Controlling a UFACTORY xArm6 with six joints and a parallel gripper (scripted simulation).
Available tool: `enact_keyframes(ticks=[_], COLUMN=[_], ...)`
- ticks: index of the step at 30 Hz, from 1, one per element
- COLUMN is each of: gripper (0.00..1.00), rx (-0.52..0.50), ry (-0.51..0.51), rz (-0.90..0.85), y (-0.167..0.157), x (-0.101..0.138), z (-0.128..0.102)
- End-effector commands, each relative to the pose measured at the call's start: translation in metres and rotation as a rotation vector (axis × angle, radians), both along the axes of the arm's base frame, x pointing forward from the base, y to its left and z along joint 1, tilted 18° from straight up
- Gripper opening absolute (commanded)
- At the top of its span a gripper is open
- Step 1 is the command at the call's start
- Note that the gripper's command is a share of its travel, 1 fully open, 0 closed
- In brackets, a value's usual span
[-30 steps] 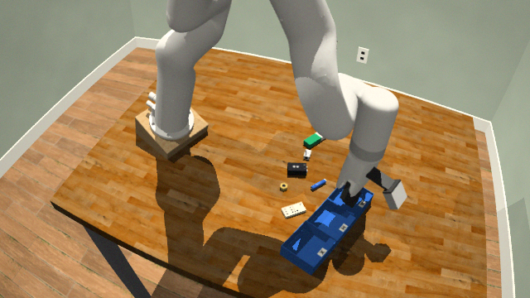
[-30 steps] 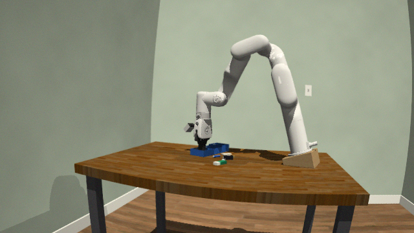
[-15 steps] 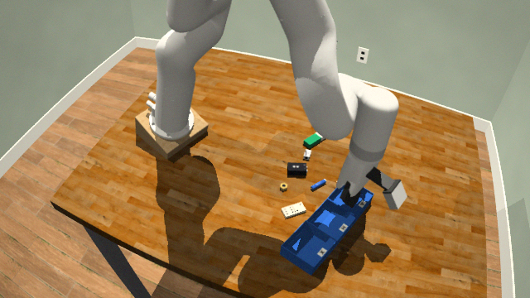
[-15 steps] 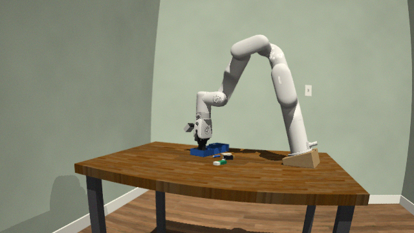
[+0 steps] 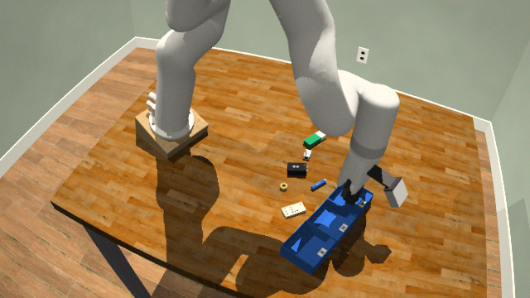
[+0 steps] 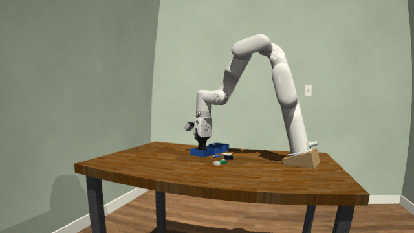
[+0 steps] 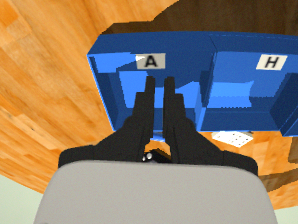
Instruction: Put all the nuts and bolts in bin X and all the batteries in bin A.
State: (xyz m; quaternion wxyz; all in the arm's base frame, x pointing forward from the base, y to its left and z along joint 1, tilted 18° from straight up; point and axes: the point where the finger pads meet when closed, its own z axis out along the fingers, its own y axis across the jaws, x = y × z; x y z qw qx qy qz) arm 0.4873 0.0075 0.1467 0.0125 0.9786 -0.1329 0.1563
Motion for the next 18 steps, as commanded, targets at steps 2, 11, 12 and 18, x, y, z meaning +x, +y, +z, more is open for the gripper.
enact_keyframes(ticks=[2,11,12,18], gripper=[0.07,0.07,0.07,0.07], rx=[0.0,0.0,0.0,0.0], ry=[-0.004,-0.004,-0.004,-0.004], rz=[0.0,0.0,0.0,0.0], y=[0.001,0.001,0.001,0.003], x=[-0.001,-0.005,-0.005,-0.01], z=[0.009,0.02,0.021,0.037])
